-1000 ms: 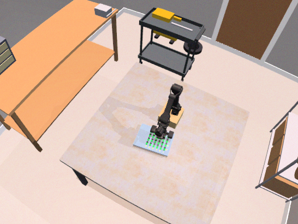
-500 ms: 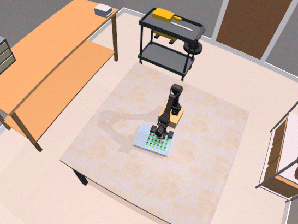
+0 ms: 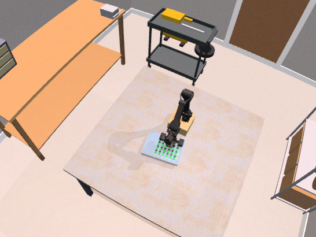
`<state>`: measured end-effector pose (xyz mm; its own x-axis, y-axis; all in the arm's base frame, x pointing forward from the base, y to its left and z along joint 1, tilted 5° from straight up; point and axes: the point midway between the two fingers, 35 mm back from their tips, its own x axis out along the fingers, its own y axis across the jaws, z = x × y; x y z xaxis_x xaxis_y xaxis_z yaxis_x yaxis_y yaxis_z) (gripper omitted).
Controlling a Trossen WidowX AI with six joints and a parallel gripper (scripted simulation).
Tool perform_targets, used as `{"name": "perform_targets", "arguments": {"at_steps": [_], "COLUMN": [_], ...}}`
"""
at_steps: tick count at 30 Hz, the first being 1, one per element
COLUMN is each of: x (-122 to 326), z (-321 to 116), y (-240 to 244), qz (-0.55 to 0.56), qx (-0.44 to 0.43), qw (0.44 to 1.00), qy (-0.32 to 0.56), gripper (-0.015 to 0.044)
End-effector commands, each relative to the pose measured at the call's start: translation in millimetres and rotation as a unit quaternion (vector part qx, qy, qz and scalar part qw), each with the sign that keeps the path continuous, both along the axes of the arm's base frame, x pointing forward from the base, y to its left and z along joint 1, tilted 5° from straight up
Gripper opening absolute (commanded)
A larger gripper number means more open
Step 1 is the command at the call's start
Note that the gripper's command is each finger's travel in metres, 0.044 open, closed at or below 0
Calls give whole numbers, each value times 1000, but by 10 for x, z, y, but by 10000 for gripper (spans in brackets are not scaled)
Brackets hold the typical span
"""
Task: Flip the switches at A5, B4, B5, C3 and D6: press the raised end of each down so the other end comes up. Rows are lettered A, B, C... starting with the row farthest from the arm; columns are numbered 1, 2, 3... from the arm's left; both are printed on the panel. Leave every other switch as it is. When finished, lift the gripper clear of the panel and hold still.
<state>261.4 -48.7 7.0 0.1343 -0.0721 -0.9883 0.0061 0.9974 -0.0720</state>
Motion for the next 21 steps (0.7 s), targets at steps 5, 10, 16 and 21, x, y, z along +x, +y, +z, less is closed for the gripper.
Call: {"name": "perform_targets", "arguments": {"at_steps": [5, 10, 16, 21], "x": [5, 6, -30, -53], "z": [-17, -24, 517, 625], "y": [-1, -2, 36, 45], "qz": [1, 1, 0, 0], "qx": [0, 0, 0, 0], "qw": [1000, 1000, 1000, 1000], "qy": [-1, -1, 10, 12], "gripper": [0, 0, 0, 0]}}
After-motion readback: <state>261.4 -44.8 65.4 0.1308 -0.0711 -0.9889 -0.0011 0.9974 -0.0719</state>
